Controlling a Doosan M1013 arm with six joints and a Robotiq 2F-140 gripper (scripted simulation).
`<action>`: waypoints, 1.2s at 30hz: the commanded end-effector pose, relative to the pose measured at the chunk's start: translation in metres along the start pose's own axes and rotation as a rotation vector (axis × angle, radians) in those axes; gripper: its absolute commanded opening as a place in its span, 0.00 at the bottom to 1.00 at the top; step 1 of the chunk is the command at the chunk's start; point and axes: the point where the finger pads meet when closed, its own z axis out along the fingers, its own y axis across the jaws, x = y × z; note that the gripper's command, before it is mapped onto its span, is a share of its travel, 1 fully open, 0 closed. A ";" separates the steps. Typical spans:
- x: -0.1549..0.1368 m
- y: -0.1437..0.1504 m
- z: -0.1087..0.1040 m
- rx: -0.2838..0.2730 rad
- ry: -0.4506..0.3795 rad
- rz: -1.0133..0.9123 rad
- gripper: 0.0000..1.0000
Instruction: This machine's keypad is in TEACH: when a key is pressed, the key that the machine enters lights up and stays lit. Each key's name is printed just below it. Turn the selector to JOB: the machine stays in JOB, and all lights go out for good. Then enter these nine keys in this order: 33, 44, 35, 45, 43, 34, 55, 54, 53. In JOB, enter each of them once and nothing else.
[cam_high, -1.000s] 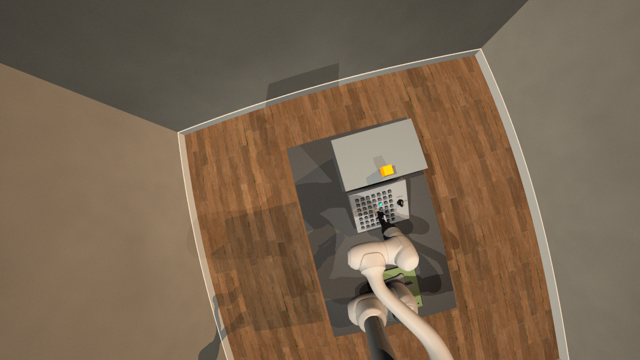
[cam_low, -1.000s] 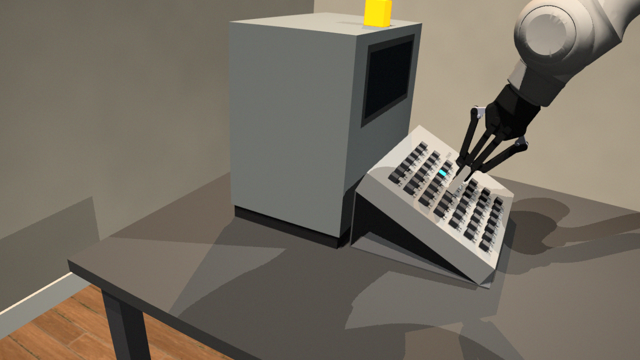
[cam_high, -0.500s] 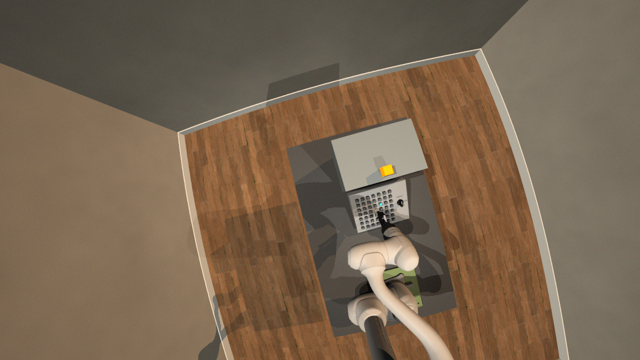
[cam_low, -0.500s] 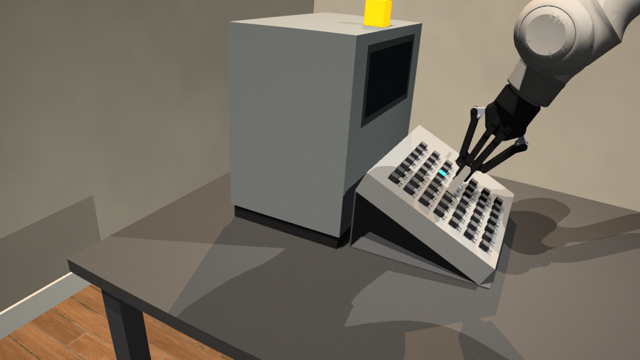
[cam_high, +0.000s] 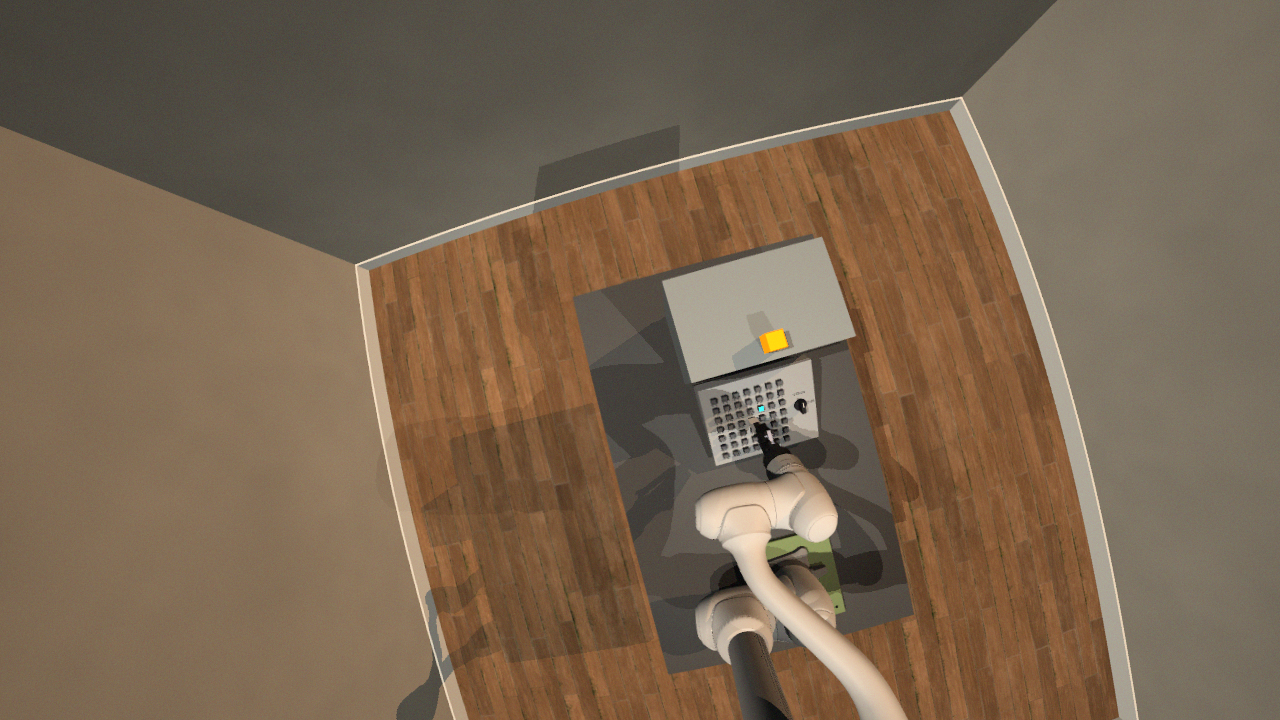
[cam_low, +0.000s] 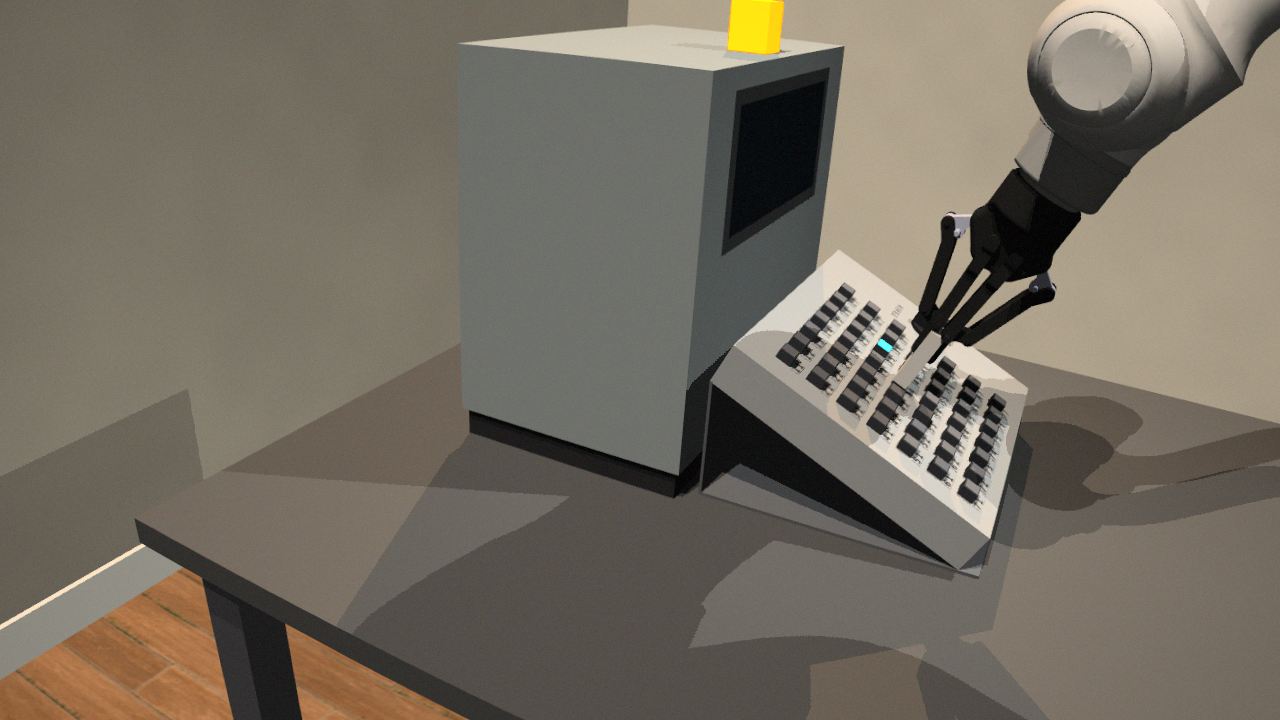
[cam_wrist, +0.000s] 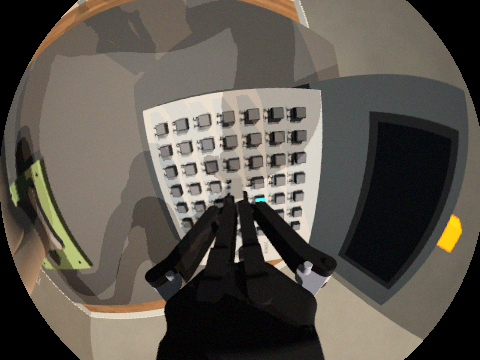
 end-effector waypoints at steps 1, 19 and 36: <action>0.002 -0.001 0.002 -0.002 0.004 -0.001 0.00; 0.002 -0.001 -0.002 -0.002 0.004 -0.001 0.00; 0.002 -0.001 -0.027 -0.002 0.004 -0.001 0.00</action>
